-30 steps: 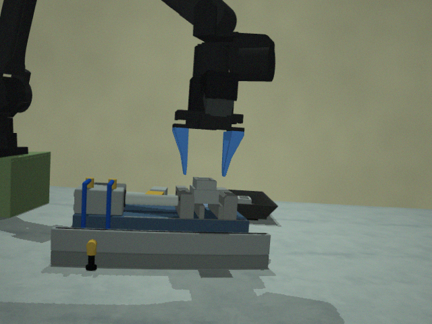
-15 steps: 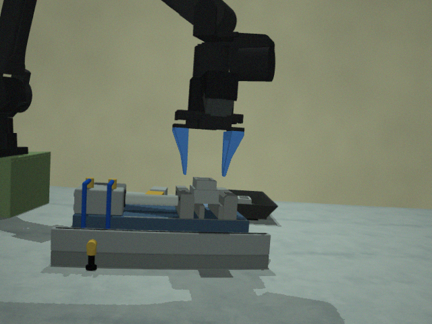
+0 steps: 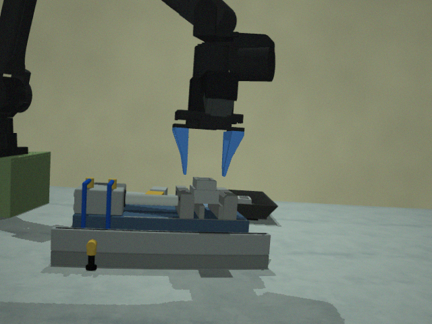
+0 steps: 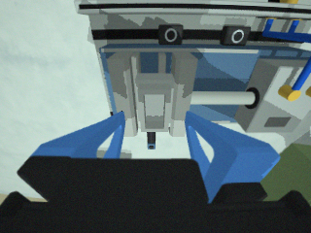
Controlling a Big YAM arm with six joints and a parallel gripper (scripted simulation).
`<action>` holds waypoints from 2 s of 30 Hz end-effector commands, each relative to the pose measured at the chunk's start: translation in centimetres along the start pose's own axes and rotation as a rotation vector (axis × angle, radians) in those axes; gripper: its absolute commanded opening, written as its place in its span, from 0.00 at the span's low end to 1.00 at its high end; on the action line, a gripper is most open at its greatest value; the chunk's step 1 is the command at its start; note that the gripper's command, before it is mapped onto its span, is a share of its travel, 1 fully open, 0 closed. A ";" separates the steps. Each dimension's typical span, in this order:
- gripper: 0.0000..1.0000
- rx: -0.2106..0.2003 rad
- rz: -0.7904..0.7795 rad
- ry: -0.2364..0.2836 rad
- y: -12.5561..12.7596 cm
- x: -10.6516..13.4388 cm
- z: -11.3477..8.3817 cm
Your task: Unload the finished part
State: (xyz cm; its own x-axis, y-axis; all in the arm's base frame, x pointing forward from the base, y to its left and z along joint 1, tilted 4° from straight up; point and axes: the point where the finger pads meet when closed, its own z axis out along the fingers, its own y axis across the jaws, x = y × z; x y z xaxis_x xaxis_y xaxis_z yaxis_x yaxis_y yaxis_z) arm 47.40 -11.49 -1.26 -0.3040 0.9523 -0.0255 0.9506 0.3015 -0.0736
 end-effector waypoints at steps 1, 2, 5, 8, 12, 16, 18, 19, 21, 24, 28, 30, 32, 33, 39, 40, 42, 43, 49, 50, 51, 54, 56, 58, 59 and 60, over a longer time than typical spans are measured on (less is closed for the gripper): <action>0.64 -0.040 0.007 -0.023 1.7 -1.8 -1.0; 0.64 -0.037 0.007 -0.021 1.5 -1.7 -0.9; 0.64 -0.034 0.006 -0.019 1.4 -1.6 -0.8; 0.64 -0.034 0.006 -0.019 1.4 -1.6 -0.8; 0.64 -0.034 0.006 -0.019 1.4 -1.6 -0.8; 0.64 -0.034 0.006 -0.019 1.4 -1.6 -0.8; 0.64 -0.034 0.006 -0.019 1.4 -1.6 -0.8; 0.64 -0.034 0.006 -0.019 1.4 -1.6 -0.8; 0.64 -0.034 0.006 -0.019 1.4 -1.6 -0.8; 0.64 -0.034 0.006 -0.019 1.4 -1.6 -0.8; 0.64 -0.034 0.006 -0.019 1.4 -1.6 -0.8; 0.64 -0.034 0.006 -0.019 1.4 -1.6 -0.8; 0.64 -0.034 0.006 -0.019 1.4 -1.6 -0.8; 0.64 -0.034 0.006 -0.019 1.4 -1.6 -0.8; 0.64 -0.034 0.006 -0.019 1.4 -1.6 -0.8; 0.64 -0.034 0.006 -0.019 1.4 -1.6 -0.8; 0.64 -0.034 0.006 -0.019 1.4 -1.6 -0.8; 0.64 -0.034 0.006 -0.019 1.4 -1.6 -0.8; 0.64 -0.034 0.006 -0.019 1.4 -1.6 -0.7; 0.64 -0.034 0.006 -0.019 1.4 -1.6 -0.7; 0.64 -0.034 0.006 -0.020 1.4 -1.6 -0.7; 0.64 -0.035 0.007 -0.020 1.4 -1.6 -0.6; 0.64 -0.034 0.007 -0.019 1.3 -1.6 -0.5; 0.64 -0.032 0.006 -0.018 1.2 -1.5 -0.3; 0.64 -0.030 0.006 -0.017 1.1 -1.5 -0.3; 0.64 -0.029 0.006 -0.016 1.0 -1.4 -0.2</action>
State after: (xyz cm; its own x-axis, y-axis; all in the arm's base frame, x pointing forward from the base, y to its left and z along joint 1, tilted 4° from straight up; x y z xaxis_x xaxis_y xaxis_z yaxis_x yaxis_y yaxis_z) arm 47.50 -11.51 -1.24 -0.3039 0.9523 -0.0268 0.9508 0.3014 -0.0714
